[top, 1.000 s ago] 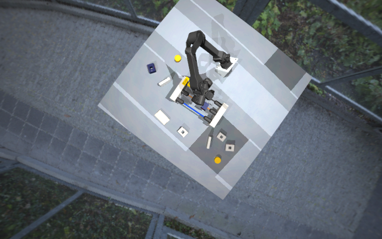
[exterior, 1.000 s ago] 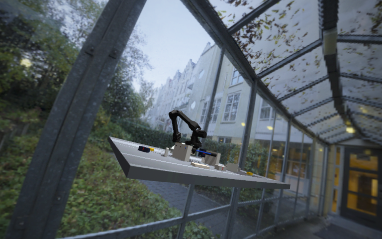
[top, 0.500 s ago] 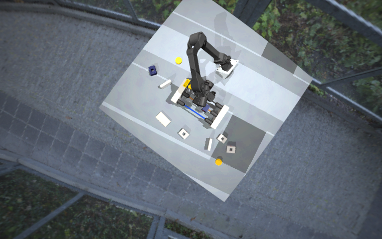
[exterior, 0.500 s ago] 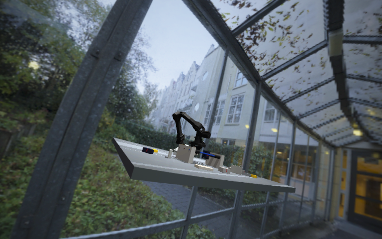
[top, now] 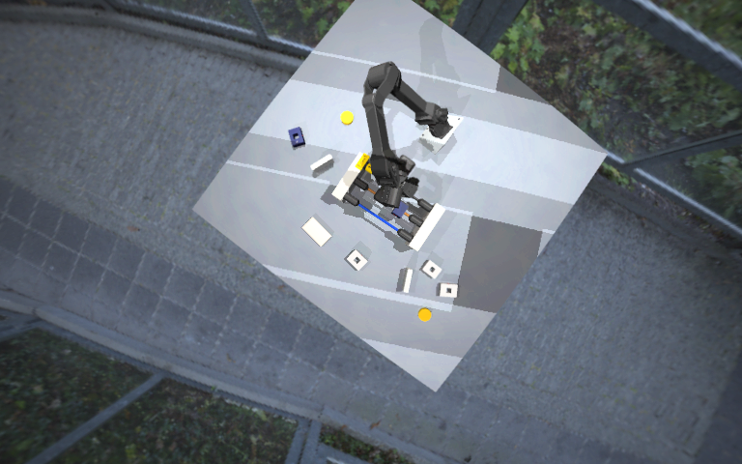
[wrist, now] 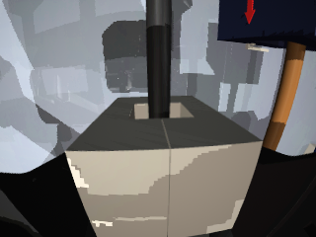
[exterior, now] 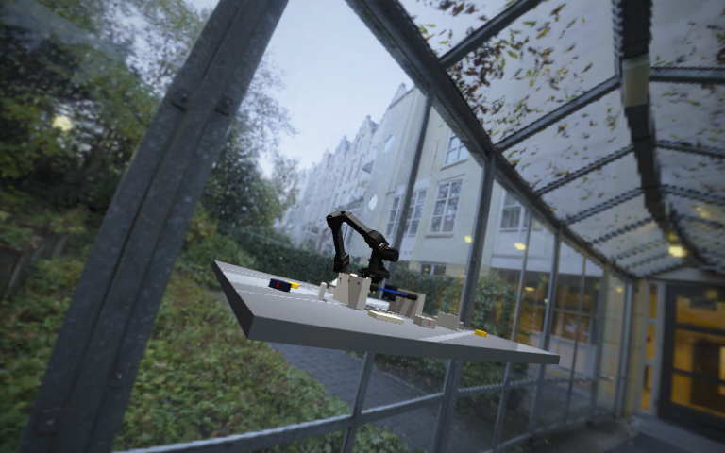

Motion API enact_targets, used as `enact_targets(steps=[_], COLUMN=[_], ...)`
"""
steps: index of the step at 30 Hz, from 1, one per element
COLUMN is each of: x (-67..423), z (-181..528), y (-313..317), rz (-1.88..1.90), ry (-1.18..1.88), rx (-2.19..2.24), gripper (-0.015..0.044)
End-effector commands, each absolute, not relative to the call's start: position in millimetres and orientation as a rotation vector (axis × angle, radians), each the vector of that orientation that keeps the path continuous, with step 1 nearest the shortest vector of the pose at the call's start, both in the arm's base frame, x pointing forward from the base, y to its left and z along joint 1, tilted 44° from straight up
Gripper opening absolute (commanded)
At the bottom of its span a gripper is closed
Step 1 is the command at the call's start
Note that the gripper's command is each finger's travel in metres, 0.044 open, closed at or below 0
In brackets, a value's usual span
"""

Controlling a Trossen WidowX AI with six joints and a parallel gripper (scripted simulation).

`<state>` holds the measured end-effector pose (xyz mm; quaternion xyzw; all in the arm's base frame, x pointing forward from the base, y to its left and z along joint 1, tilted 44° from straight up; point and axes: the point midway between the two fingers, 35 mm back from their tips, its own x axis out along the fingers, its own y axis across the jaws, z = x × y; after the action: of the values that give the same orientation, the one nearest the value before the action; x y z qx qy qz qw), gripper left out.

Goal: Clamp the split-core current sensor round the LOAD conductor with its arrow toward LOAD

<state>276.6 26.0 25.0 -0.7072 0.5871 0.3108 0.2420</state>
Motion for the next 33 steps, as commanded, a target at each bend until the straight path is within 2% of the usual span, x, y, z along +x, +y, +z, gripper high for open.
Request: enact_targets(steps=[1,8,20,31,33], x=[276.9,276.8,276.7,276.7,276.6], z=[24.9,25.5,25.0,25.0,25.5], y=[26.2,27.5,26.4,26.4,26.9], rz=[0.849,0.851,0.850,0.850,0.850], ry=[1.603,1.608,1.604,1.604,1.604], rx=[-1.935,-1.932,-1.934,-1.934,-1.935], gripper=[0.0263,0.0440,0.0133,0.0059,0.0007])
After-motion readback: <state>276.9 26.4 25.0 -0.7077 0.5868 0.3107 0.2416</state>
